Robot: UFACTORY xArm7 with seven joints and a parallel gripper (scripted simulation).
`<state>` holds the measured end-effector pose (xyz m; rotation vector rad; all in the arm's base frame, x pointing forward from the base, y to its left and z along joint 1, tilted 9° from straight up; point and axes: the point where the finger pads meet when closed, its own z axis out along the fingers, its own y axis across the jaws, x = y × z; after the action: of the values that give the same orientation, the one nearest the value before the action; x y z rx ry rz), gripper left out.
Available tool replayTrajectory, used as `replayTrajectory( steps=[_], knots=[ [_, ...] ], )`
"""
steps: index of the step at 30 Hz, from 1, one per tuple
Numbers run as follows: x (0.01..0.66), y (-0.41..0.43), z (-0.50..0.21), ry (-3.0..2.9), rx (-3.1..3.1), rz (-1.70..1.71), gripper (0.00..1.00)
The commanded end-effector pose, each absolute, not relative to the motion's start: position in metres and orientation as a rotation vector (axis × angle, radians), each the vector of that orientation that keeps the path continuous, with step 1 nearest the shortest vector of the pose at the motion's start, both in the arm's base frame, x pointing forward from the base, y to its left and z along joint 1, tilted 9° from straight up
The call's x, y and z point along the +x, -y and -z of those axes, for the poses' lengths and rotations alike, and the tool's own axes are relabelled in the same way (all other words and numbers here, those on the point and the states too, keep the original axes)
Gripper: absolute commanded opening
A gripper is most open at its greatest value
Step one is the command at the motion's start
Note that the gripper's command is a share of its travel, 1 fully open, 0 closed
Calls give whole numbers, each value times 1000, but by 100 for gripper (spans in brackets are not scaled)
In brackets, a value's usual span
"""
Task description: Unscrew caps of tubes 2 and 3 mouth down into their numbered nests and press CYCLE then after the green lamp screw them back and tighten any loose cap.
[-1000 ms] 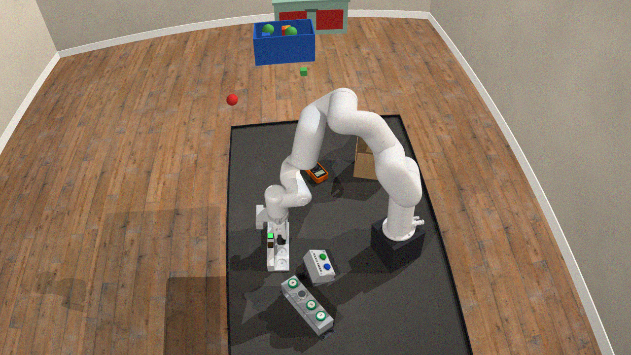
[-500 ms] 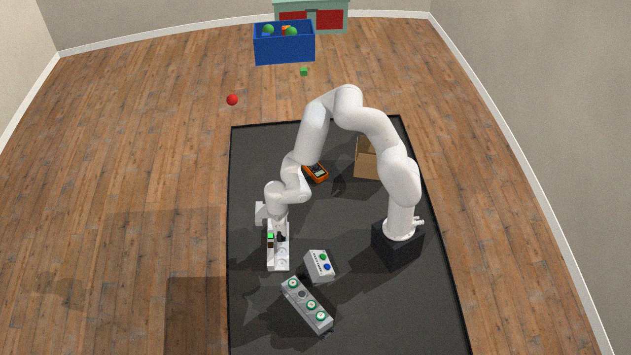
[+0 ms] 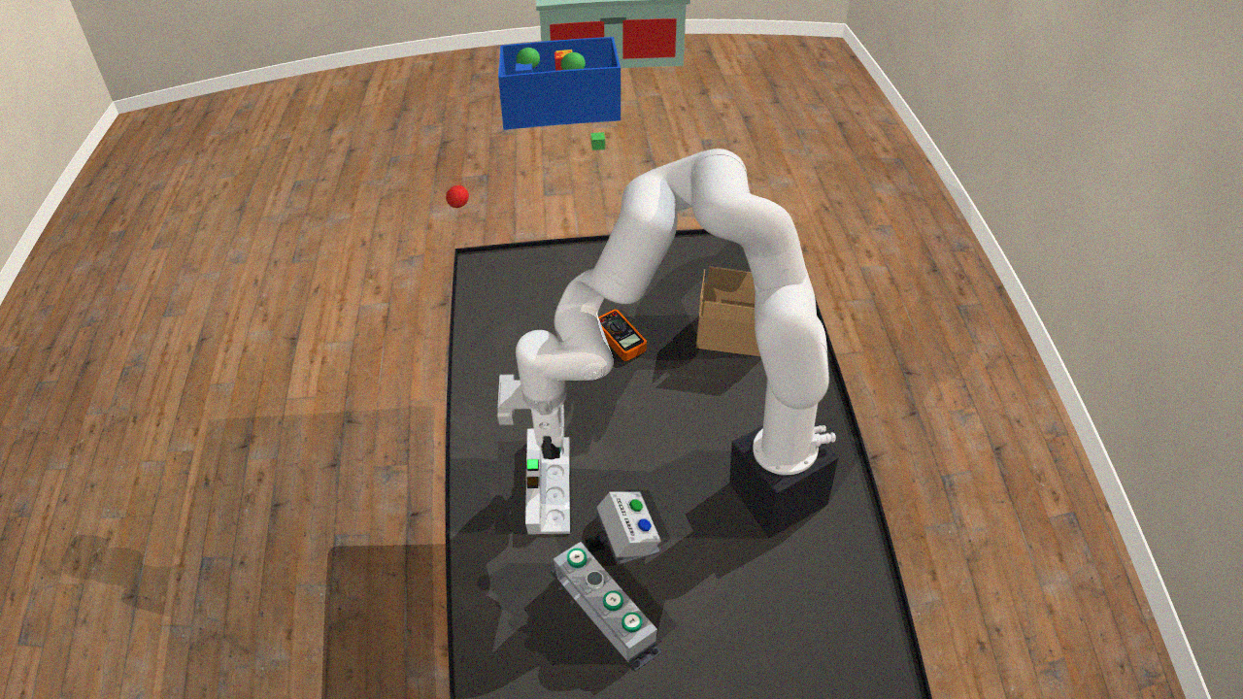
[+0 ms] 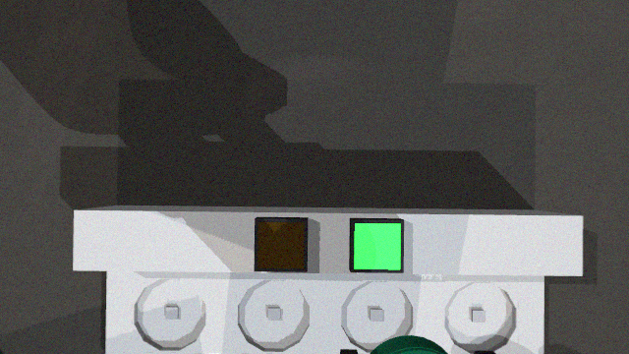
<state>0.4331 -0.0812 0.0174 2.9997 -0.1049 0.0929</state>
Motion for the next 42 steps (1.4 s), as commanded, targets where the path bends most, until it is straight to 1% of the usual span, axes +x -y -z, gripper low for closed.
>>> replayTrajectory(
  steps=[1,7,12,15,16,27,29,42],
  knots=[
    [434,78,-42,104,3001,-100,0],
    [432,74,-72,104,3001,-100,0],
    [432,74,-72,104,3001,-100,0],
    [427,50,-68,479,2973,-125,0],
    [426,41,-67,512,2968,-127,0],
    [413,-29,-56,512,2969,-127,0],
    [413,-29,-56,512,2969,-127,0],
    [395,-123,-42,512,2970,-127,0]
  ],
)
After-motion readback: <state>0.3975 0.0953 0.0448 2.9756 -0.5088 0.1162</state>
